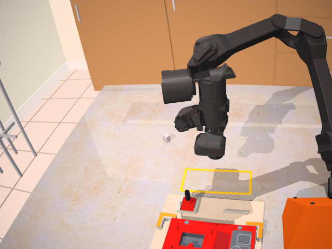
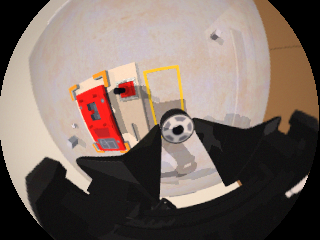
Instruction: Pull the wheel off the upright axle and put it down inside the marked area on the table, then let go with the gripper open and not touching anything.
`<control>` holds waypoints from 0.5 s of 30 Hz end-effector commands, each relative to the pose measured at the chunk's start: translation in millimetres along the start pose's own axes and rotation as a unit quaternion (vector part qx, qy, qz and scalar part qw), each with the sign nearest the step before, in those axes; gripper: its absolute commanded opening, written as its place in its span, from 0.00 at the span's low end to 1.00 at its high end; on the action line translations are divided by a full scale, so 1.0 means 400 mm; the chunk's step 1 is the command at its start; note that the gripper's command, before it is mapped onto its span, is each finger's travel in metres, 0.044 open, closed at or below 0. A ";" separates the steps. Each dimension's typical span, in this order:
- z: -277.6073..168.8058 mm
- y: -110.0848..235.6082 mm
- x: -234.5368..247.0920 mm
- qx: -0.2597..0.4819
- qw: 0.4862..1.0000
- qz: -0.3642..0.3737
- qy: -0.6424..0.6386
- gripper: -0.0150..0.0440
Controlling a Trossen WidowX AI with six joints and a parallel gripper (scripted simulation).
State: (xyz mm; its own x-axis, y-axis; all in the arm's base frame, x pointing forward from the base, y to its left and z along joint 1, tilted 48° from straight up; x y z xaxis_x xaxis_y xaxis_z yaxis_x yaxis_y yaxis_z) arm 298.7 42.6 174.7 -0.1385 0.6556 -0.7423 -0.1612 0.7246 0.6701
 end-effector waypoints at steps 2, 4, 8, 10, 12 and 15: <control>-0.009 -0.016 -0.002 0.004 1.000 -0.002 0.005 0.25; -0.009 -0.027 -0.002 0.004 1.000 -0.002 0.005 0.25; -0.010 -0.052 -0.002 0.003 1.000 -0.003 0.005 0.25; -0.009 -0.059 -0.002 0.003 1.000 -0.002 0.005 0.25; -0.007 -0.074 -0.001 0.003 1.000 -0.002 0.005 0.25; -0.004 -0.108 0.000 0.003 1.000 -0.001 0.005 0.25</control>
State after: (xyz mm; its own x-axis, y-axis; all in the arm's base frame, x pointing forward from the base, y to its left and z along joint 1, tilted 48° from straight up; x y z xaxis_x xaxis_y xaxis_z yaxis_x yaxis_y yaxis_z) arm 303.9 20.2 155.6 -0.1388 0.6574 -0.7407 -0.1667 0.7217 0.6718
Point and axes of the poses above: the point midway between the two fingers, 35 mm back from their tips, its own y axis back along the fingers, its own x axis across the jaws, z = x × y, the point moved 6 cm from there along y, back along the fingers, and after that the axes turned 3 degrees about y, right-handed, at the moved point
